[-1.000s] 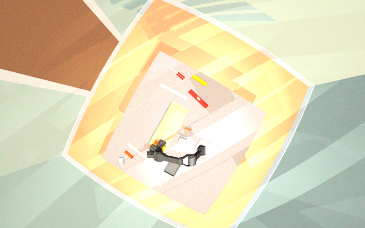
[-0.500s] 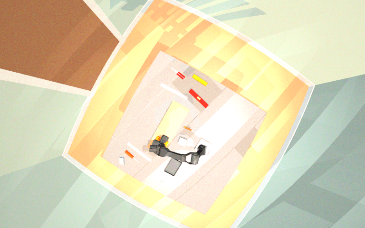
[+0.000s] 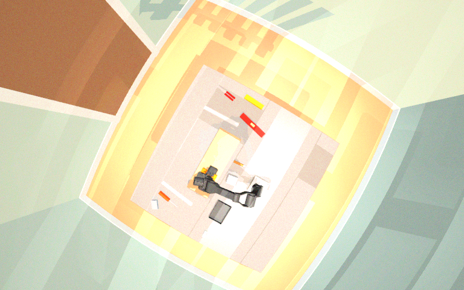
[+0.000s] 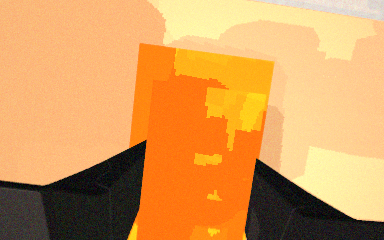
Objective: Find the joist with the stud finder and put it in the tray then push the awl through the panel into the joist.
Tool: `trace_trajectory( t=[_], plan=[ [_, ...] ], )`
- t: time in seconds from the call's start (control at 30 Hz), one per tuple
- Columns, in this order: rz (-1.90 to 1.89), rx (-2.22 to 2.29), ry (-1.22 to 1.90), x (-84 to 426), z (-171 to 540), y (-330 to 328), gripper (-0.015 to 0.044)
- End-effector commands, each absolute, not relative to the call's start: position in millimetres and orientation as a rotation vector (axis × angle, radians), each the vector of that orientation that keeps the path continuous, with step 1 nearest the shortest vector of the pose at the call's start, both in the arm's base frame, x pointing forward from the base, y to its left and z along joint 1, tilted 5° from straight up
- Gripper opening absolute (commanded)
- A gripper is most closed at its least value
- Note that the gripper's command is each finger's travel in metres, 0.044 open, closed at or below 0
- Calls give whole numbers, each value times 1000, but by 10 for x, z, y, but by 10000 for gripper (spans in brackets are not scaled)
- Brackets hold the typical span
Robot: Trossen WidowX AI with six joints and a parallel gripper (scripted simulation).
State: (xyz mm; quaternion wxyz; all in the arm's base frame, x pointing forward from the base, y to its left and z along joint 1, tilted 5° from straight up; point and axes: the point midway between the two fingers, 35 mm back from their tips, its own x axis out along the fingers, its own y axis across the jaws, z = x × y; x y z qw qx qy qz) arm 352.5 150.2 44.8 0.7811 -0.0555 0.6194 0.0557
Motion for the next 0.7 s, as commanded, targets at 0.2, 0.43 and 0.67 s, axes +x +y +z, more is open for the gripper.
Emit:
trace_trajectory(
  t=[0.2,0.43,0.67],
  plan=[
    [105,-124,1334,3577,460,1158,0],
    [104,-126,1334,3609,466,947,0],
    [102,-127,1333,3641,473,736,0]
  ],
)
